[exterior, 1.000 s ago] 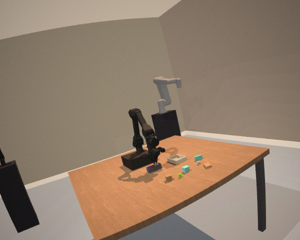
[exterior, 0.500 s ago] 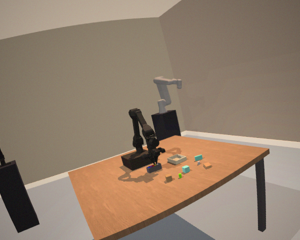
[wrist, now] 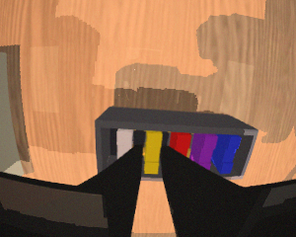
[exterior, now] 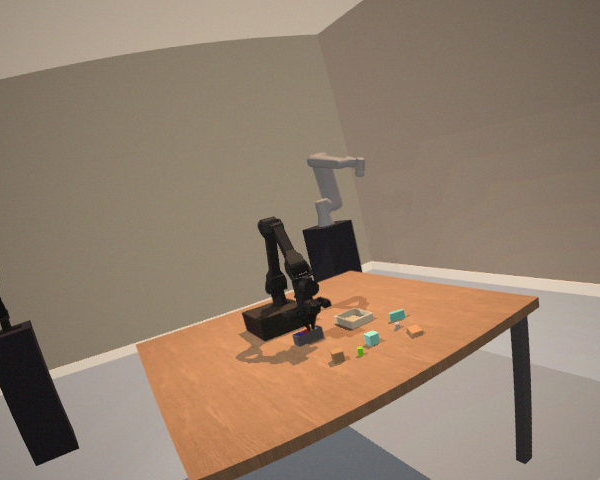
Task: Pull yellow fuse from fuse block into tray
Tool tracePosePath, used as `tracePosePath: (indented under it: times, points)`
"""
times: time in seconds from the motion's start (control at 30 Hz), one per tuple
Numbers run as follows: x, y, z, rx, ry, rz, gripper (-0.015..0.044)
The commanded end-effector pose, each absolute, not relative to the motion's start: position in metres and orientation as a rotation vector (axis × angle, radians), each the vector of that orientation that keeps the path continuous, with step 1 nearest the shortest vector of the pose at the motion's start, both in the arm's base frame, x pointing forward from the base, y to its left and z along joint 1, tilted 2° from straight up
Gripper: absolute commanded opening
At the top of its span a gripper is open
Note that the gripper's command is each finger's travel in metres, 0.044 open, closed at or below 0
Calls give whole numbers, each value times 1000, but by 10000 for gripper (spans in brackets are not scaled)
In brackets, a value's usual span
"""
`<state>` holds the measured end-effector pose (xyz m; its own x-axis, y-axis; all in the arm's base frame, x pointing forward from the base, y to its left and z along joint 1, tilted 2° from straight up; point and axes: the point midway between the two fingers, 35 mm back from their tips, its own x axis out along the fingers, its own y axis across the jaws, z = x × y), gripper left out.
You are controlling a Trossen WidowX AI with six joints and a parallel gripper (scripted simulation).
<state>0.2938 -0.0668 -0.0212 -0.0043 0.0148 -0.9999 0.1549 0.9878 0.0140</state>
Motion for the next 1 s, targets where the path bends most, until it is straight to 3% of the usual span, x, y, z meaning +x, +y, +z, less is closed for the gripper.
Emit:
tracePosePath:
  times: [0.0,0.23,0.97]
  points:
    - [294,-67,-21,133,1572,-111,46]
    - [294,-67,-21,133,1572,-111,0]
    - [294,-67,-12,134,1572,-112,0]
